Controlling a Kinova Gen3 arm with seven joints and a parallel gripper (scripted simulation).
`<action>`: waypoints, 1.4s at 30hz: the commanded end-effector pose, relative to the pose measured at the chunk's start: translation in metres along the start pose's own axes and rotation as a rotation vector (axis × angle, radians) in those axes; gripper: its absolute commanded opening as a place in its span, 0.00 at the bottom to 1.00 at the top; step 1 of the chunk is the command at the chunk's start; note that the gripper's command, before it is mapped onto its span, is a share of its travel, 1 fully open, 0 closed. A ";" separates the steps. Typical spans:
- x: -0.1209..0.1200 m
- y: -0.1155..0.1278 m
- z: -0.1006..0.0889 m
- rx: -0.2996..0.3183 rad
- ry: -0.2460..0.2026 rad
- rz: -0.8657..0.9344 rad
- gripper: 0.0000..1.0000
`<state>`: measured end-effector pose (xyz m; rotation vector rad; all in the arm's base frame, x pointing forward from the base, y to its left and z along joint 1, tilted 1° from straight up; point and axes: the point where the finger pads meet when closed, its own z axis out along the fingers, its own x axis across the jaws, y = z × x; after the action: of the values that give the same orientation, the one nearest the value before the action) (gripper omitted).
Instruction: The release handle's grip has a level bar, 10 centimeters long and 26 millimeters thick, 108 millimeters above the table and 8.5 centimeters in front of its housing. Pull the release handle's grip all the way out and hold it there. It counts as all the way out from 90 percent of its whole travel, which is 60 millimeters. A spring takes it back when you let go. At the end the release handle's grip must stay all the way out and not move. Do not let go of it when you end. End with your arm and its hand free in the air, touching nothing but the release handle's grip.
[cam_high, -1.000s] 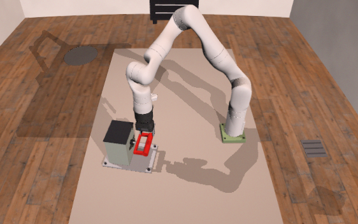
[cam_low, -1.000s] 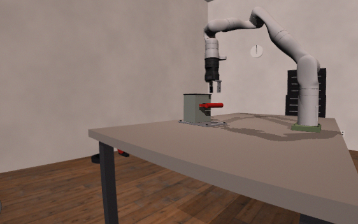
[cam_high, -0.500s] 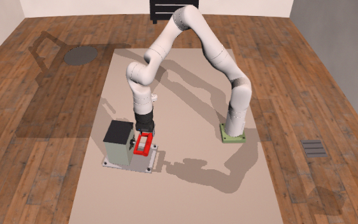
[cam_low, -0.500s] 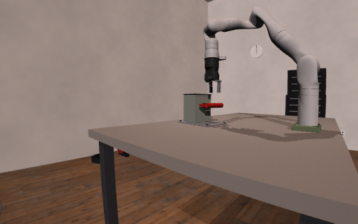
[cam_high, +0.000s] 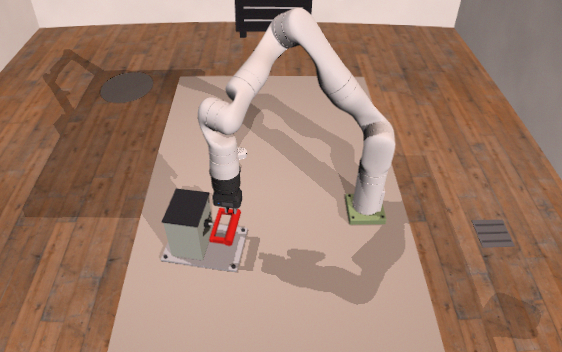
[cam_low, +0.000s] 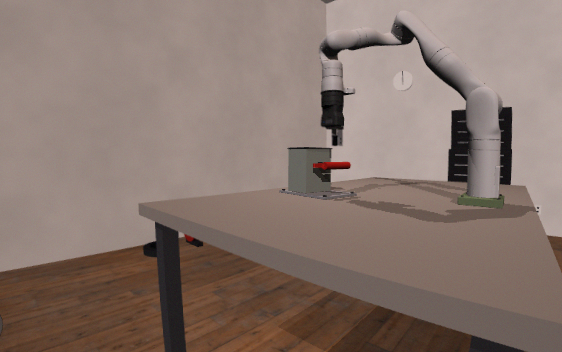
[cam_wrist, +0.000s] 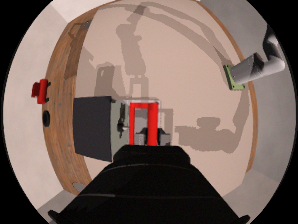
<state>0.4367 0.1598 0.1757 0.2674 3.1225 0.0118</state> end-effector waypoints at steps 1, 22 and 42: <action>0.000 0.000 -0.001 -0.001 -0.002 0.000 0.00; 0.000 0.000 -0.001 -0.001 -0.002 0.000 0.00; 0.000 0.000 -0.001 -0.001 -0.002 0.000 0.96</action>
<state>0.4367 0.1598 0.1757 0.2674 3.1225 0.0118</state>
